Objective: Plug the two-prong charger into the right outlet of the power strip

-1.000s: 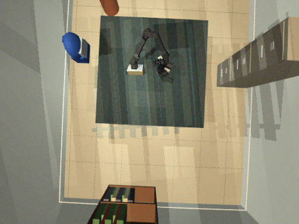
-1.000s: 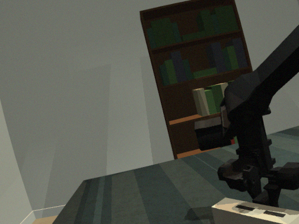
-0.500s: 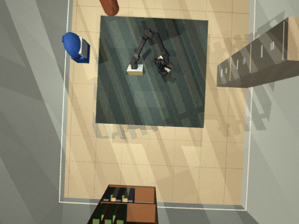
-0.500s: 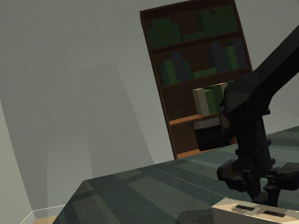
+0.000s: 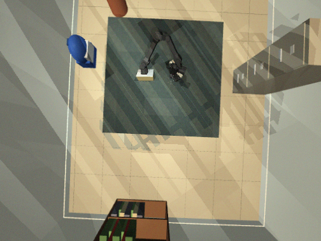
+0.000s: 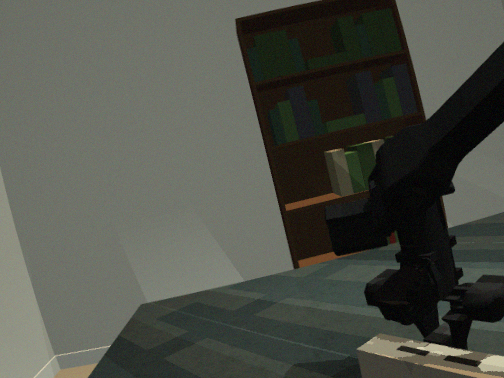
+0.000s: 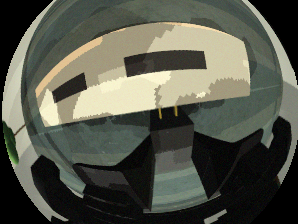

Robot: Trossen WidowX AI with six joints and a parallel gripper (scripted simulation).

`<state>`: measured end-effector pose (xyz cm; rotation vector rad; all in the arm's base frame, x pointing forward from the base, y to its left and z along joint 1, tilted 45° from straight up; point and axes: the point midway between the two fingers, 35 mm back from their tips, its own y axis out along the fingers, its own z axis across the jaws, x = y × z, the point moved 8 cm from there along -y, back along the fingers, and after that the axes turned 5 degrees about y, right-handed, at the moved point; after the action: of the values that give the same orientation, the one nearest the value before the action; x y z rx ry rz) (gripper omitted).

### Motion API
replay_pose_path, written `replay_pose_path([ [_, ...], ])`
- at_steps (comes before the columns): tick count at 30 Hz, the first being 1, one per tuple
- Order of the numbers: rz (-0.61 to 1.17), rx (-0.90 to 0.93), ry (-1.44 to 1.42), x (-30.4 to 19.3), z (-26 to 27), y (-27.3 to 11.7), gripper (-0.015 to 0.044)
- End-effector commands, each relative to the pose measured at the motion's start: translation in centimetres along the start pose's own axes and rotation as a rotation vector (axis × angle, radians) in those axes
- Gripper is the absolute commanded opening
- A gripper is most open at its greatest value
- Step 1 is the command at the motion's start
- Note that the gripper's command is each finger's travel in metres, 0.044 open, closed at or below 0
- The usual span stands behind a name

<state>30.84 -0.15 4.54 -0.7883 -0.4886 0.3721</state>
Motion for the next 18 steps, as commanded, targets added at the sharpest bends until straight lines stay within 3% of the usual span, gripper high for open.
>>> replay_pose_path([
  [1, -0.006, 0.001, 0.002, 0.23, 0.0, -0.09, 0.0],
  [18, -0.006, 0.001, 0.002, 0.46, 0.02, -0.11, 0.0],
])
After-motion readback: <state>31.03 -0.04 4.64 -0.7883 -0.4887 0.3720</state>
